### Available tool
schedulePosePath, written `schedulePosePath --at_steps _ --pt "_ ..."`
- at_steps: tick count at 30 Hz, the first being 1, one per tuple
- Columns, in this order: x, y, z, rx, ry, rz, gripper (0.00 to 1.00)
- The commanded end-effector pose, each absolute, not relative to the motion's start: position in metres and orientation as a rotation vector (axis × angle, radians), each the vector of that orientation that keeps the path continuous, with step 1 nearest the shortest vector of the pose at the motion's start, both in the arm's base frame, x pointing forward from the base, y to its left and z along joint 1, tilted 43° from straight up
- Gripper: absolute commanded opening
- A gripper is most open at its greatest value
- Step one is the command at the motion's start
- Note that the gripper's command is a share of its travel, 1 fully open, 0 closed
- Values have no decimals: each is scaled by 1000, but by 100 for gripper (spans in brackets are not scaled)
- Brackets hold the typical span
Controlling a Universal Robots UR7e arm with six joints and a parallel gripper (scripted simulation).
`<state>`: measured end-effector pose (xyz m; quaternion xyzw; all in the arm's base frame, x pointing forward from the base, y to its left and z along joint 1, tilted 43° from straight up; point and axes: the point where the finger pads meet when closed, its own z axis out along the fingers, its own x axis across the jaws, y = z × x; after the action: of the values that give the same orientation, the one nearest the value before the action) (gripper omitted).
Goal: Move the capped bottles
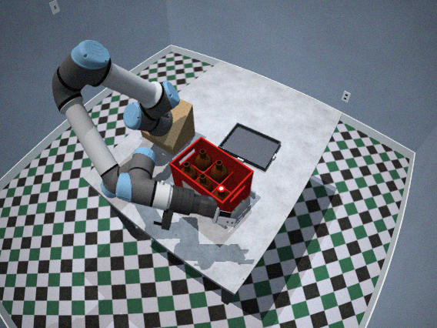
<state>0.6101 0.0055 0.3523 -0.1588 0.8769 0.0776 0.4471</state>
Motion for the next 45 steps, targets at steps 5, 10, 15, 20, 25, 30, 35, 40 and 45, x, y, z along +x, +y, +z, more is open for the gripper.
schedulePosePath --at_steps 5,10,15,20,25,30,35,40,45 --pt "610 6 353 -394 2170 192 100" --pt "610 6 353 -394 2170 192 100" --pt "610 6 353 -394 2170 192 100" --pt "604 5 345 -388 2197 158 100" --pt "595 4 331 -378 2243 100 100" --pt "585 3 318 -368 2287 41 100" --pt "585 3 318 -370 2285 44 100" --pt "575 2 305 -359 2329 -16 100" --pt "565 1 291 -348 2371 -77 100"
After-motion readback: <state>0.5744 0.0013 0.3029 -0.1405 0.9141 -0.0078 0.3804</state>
